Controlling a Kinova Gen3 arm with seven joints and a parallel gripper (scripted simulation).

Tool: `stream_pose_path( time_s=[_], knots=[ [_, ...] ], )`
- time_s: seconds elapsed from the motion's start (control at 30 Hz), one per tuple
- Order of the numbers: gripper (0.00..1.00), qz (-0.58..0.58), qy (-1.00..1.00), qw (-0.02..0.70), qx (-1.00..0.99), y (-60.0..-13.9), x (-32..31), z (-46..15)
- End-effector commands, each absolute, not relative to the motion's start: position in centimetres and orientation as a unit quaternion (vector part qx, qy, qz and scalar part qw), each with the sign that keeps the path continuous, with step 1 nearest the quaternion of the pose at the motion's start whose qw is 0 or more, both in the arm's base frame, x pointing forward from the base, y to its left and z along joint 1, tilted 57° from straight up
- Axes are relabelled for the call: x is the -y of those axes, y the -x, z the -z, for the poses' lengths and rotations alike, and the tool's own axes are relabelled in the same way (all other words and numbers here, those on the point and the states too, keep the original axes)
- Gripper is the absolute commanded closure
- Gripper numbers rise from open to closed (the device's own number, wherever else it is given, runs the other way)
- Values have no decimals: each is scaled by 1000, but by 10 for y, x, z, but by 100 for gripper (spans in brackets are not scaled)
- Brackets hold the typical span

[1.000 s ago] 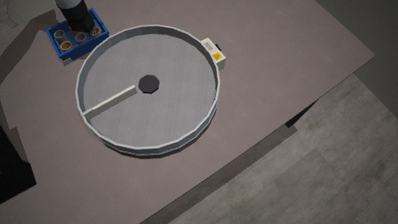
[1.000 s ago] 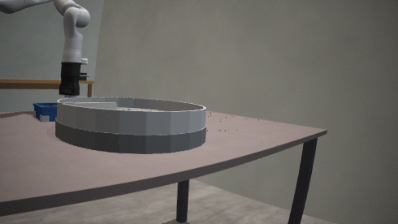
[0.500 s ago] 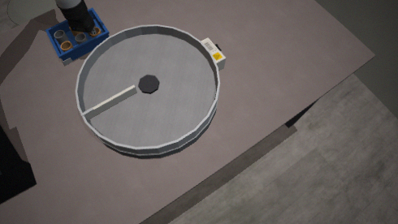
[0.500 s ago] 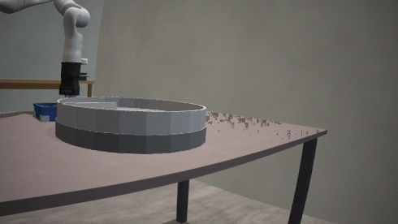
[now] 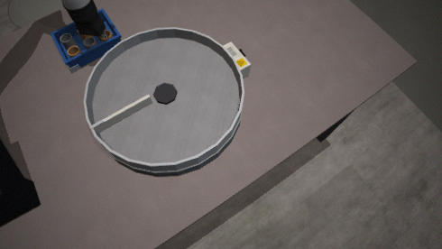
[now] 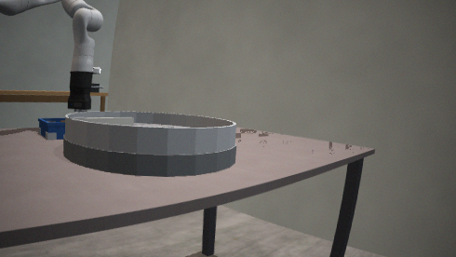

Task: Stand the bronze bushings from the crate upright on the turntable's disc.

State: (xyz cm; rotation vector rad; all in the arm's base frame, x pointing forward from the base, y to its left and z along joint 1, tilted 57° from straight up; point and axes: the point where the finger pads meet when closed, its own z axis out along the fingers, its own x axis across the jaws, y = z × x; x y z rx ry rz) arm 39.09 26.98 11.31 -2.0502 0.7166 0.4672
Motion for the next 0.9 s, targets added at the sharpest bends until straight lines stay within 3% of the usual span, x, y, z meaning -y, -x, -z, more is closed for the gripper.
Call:
stream_pose_path(
  time_s=[0.0, 0.87],
  knots=[
    [100, -186, 827, 445, -288, -390, -269, -115],
    [100, -187, 829, 442, -285, -395, -198, -159]
  ],
)
